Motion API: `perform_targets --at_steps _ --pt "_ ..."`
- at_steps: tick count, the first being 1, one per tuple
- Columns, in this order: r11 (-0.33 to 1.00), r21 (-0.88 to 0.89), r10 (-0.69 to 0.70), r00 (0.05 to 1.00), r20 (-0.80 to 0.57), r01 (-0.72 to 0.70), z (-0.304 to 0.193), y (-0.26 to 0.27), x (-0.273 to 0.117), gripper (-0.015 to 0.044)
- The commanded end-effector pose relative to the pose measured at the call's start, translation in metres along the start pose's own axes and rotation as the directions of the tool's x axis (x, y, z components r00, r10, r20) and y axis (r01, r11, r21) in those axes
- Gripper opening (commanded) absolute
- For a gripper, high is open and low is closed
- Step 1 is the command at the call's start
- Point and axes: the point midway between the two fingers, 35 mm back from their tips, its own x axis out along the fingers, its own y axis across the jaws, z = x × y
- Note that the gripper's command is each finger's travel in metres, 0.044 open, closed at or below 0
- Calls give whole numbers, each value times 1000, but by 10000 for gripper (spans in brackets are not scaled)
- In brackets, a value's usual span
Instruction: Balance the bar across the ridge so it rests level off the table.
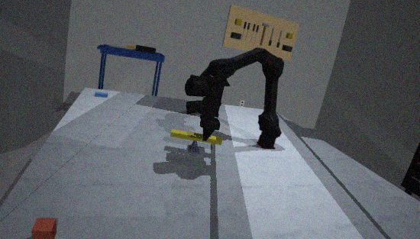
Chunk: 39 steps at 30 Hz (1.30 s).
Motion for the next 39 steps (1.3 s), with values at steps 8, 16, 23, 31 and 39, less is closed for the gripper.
perform_targets --at_steps 8,16,23,31,39 --pt "1000 0 0 1000 0 0 0 0 0 170" --pt "1000 0 0 1000 0 0 0 0 0 172" --pt "1000 0 0 1000 0 0 0 0 0 173" --pt "1000 0 0 1000 0 0 0 0 0 185" --pt "1000 0 0 1000 0 0 0 0 0 290"
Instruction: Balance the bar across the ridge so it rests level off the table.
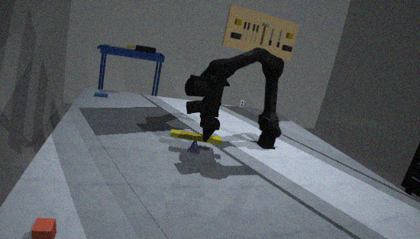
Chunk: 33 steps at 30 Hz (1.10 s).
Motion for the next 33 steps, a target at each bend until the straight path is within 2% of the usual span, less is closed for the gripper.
perform_targets --at_steps 1,6,10,18,33 --pt "1000 0 -1 1000 0 1 0 0 0 316" --pt "1000 0 -1 1000 0 1 0 0 0 440" --pt "1000 0 -1 1000 0 1 1 1 -8 440" --pt "1000 0 0 1000 0 0 1 0 -98 440" --pt "1000 0 0 1000 0 0 0 0 -100 440"
